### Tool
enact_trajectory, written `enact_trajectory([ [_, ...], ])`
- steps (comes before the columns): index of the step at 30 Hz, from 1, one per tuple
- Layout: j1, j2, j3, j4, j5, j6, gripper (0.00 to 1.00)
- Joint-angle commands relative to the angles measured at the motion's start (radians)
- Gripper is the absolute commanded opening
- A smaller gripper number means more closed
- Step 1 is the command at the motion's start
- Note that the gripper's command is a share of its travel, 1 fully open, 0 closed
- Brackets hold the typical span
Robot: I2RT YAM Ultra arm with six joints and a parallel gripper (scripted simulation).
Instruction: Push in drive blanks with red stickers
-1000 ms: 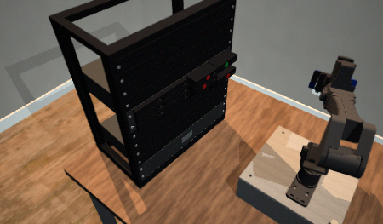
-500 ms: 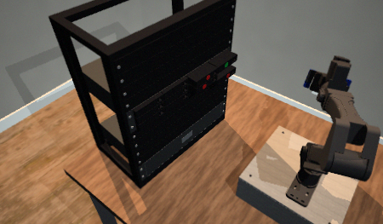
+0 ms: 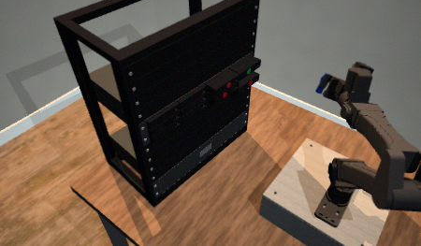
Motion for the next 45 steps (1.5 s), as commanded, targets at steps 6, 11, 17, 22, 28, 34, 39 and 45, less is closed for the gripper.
enact_trajectory([
  [6,0.205,-0.101,-0.038,-0.021,0.054,0.232,1.00],
  [11,0.359,-0.165,-0.061,-0.027,0.080,0.379,1.00],
  [17,0.509,-0.225,-0.077,-0.032,0.129,0.508,1.00],
  [22,0.657,-0.282,-0.104,-0.038,0.150,0.656,1.00],
  [28,0.837,-0.355,-0.130,-0.046,0.189,0.826,1.00],
  [34,0.967,-0.406,-0.119,-0.052,0.244,0.935,1.00],
  [39,1.082,-0.442,-0.161,-0.056,0.276,1.036,1.00],
  [45,1.197,-0.481,-0.175,-0.061,0.321,1.130,1.00],
])
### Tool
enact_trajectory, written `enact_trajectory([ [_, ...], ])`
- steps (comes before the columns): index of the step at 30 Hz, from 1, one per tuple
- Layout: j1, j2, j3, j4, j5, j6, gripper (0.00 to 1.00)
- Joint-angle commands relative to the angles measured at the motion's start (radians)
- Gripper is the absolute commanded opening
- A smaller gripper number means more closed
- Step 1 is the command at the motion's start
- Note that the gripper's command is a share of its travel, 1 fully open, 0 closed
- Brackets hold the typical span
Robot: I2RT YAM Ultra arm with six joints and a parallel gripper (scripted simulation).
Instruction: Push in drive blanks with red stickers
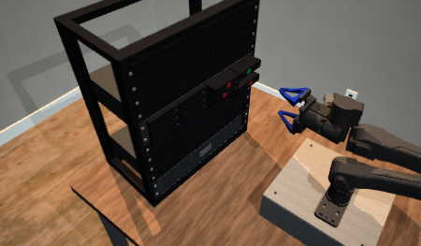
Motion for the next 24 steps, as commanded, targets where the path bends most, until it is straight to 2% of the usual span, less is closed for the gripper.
enact_trajectory([
  [1,0.054,-0.035,-0.020,-0.020,0.047,0.082,1.00],
  [13,0.150,-0.062,-0.013,-0.024,0.104,0.146,1.00],
  [24,0.162,-0.063,-0.013,-0.025,0.114,0.145,1.00],
])
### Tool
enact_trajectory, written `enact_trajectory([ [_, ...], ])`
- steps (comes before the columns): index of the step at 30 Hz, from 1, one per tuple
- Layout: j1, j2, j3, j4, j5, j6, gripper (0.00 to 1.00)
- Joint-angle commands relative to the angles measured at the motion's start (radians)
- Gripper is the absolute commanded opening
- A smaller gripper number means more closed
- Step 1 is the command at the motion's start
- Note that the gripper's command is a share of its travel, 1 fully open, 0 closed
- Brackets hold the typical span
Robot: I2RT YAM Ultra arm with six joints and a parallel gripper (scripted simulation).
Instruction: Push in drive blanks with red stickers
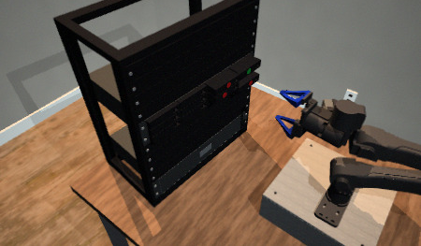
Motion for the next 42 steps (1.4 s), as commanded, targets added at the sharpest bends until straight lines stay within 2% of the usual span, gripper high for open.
enact_trajectory([
  [1,0.012,-0.023,0.000,-0.017,0.010,0.000,1.00],
  [15,0.013,-0.020,-0.001,-0.014,0.011,0.000,1.00],
  [22,0.029,0.051,-0.020,0.049,0.027,0.000,1.00],
  [30,0.052,0.195,0.008,0.191,0.047,0.003,1.00],
  [32,0.052,0.195,0.008,0.191,0.047,0.003,1.00],
  [42,0.072,0.458,0.051,0.420,0.074,0.004,1.00],
])
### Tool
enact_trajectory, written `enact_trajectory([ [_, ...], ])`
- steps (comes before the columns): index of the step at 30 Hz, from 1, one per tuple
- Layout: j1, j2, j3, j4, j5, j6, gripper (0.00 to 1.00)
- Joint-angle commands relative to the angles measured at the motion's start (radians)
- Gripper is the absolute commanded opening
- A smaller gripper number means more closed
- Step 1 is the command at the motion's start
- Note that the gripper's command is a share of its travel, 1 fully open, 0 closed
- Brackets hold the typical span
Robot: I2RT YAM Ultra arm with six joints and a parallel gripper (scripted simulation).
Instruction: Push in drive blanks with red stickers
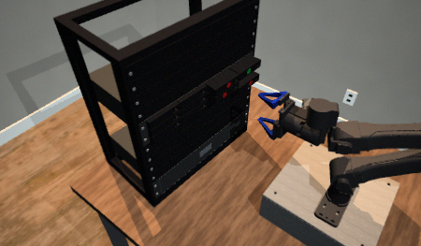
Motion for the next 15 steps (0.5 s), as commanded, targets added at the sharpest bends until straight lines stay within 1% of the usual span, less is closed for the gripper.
enact_trajectory([
  [1,0.012,0.086,0.049,0.123,0.017,0.003,1.00],
  [5,0.017,0.203,0.077,0.211,0.021,0.002,1.00],
  [7,0.017,0.203,0.077,0.211,0.021,0.002,1.00],
  [8,0.014,0.243,0.087,0.245,0.021,0.000,1.00],
  [15,0.023,0.390,0.135,0.345,0.026,0.000,1.00],
])
